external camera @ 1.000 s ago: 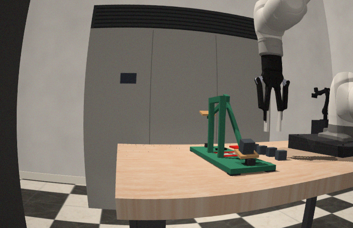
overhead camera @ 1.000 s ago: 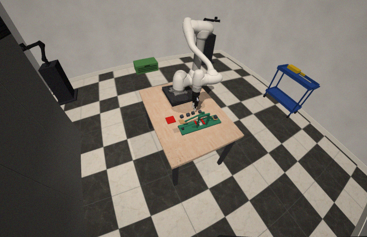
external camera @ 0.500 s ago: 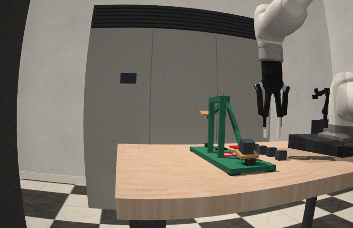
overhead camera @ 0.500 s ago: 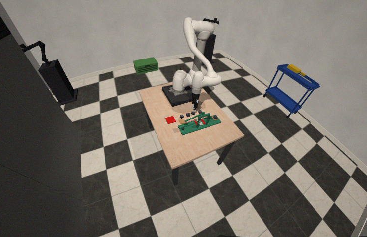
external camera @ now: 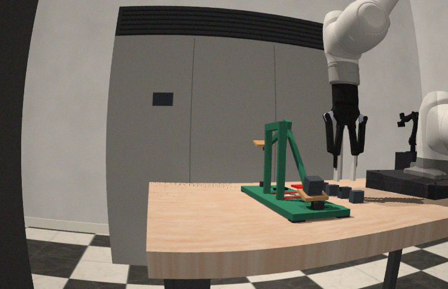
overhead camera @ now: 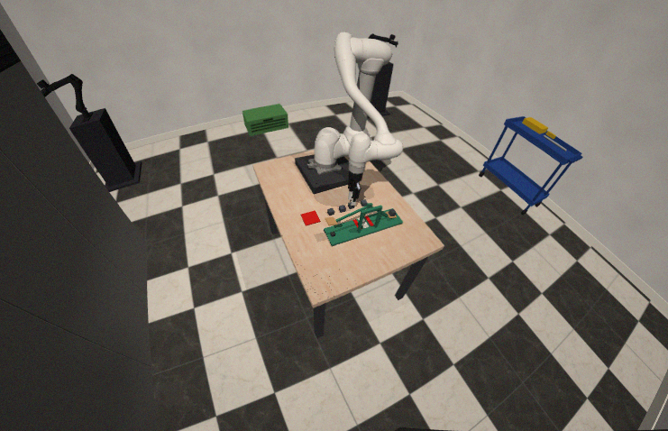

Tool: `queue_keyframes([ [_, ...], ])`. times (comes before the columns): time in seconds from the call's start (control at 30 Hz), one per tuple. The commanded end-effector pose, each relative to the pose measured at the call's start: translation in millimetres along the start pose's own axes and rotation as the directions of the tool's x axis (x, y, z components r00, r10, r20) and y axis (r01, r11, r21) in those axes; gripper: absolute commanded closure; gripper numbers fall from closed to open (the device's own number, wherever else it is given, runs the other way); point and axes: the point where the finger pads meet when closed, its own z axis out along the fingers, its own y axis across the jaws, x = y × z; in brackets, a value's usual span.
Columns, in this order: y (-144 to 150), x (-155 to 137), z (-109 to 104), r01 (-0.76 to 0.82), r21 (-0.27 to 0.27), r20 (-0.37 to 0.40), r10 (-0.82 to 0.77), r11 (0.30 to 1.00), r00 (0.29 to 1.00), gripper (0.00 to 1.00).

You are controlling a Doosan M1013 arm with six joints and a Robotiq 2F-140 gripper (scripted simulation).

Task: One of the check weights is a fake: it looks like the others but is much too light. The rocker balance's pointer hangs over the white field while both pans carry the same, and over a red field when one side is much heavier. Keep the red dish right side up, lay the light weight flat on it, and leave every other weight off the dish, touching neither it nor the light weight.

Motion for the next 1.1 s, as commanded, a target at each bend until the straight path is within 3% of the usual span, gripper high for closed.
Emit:
queue_keyframes([
  [0.0, 1.6, -1.6, 4.2, 0.0, -0.001, 0.005, 0.0, 1.0, 1.0, 0.65],
  [1.07, 1.6, -1.6, 7.0, 0.0, -0.001, 0.005, 0.0, 1.0, 1.0, 0.65],
])
